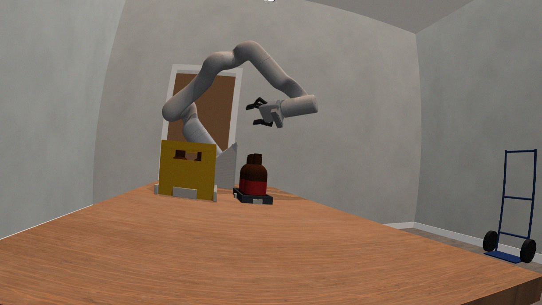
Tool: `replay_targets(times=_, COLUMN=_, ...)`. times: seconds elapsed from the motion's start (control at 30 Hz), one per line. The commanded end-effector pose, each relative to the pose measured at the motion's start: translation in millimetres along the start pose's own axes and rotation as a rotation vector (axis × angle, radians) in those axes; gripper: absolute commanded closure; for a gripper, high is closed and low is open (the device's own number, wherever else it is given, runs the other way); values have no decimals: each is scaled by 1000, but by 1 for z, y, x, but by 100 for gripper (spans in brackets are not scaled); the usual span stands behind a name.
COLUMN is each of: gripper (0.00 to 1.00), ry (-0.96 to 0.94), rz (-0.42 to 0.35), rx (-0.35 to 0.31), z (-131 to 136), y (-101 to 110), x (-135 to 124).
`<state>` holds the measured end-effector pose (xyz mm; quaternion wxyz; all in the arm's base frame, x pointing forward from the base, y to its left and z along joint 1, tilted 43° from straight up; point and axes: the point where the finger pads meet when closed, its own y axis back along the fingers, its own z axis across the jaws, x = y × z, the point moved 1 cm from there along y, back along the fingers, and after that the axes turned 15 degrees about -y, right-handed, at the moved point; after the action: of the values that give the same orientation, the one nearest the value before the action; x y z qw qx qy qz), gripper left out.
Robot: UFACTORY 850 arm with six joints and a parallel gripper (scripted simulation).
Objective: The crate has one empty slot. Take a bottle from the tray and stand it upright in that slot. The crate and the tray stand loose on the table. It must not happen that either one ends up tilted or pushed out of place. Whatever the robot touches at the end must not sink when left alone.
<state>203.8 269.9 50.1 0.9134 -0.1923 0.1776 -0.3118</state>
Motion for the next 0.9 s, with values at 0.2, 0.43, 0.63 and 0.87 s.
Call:
replay_targets(times=0.2, gripper=0, ry=0, rz=1, rx=2, z=1, y=0, x=0)
replay_targets(times=0.43, gripper=0, ry=0, rz=1, rx=2, z=1, y=0, x=0)
replay_targets(times=0.63, gripper=0, ry=-11, rz=7, rx=23, z=3, y=0, x=6)
replay_targets(times=0.87, gripper=0, ry=-149, rz=68, rx=286, z=28, y=-2, x=81)
